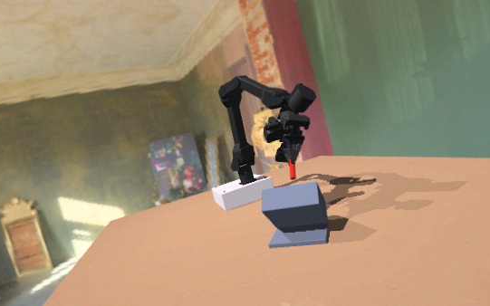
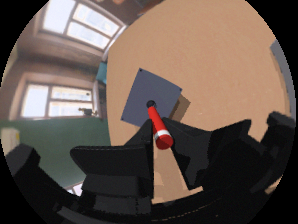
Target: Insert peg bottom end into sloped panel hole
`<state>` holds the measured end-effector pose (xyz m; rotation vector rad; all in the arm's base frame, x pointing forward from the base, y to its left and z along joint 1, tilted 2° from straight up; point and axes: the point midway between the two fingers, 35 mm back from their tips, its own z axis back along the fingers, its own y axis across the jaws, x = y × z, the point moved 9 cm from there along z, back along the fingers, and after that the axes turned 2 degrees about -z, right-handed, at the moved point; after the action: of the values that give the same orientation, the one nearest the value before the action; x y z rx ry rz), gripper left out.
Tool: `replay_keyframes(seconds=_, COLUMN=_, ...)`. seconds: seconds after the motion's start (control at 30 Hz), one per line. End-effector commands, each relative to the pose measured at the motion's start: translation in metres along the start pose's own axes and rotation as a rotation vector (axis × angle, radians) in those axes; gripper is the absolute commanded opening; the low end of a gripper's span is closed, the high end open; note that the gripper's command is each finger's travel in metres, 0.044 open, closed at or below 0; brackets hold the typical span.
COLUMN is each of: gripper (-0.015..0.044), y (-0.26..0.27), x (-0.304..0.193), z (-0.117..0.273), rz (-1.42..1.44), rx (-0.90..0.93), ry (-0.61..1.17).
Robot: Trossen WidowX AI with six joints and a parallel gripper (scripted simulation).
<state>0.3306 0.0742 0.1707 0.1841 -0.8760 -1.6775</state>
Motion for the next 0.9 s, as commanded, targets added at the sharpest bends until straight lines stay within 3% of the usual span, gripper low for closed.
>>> replay_keyframes(seconds=0.0, gripper=0.0, y=-0.003, x=-0.002, z=-0.011, rz=0.019, rx=-0.006, ry=-0.004)
replay_keyframes(seconds=0.87, gripper=0.0, y=-0.003, x=-0.003, z=-0.026, rz=0.01, rx=0.003, ry=-0.005)
